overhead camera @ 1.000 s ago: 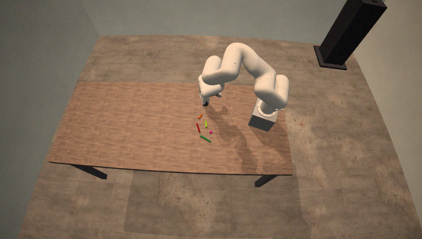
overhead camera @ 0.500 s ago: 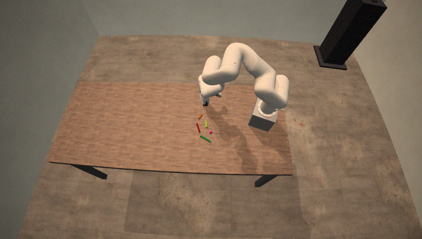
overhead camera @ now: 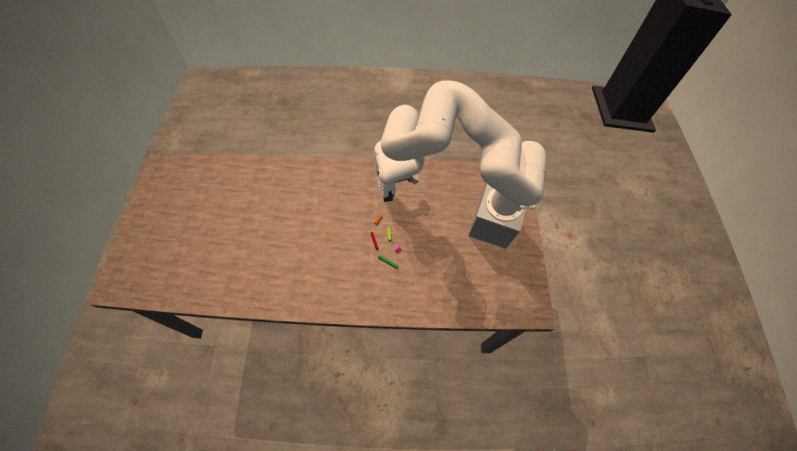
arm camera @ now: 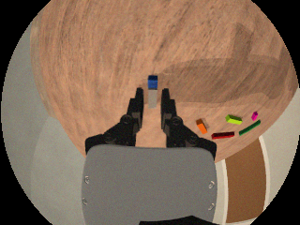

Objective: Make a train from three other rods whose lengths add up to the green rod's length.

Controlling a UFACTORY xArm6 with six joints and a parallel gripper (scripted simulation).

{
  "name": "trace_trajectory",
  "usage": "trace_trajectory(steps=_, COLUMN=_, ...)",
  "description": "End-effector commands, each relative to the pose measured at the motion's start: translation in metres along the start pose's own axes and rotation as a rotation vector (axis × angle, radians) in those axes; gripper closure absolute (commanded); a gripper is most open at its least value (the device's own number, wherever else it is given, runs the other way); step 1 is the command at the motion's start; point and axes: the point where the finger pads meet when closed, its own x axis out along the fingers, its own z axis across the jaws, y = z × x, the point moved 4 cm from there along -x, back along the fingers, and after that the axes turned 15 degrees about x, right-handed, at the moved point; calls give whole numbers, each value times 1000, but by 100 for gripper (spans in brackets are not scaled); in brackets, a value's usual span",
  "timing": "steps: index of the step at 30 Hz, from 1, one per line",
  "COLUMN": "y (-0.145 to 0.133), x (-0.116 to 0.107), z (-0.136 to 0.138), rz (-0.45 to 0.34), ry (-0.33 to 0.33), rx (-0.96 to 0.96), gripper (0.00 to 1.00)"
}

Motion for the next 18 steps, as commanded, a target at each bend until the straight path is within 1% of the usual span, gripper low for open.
trace_trajectory(steps=1, y=-1, x=-1, z=-1, rz=-3, ry=1, rx=0, gripper=76)
trace_trajectory(steps=7, y=-1, x=-3, z=-1, rz=-3, ry=1, rx=0, gripper=76)
trace_trajectory(steps=12, y=-1, x=-16, z=0, rz=-3, ry=1, rx=0, gripper=76)
trace_trajectory(steps=14, y=-1, x=-16, z=0, rz=-3, ry=1, rx=0, gripper=76)
trace_trajectory(steps=18, y=-1, x=-34, z=0, rz=-3, ry=1, rx=0, gripper=76)
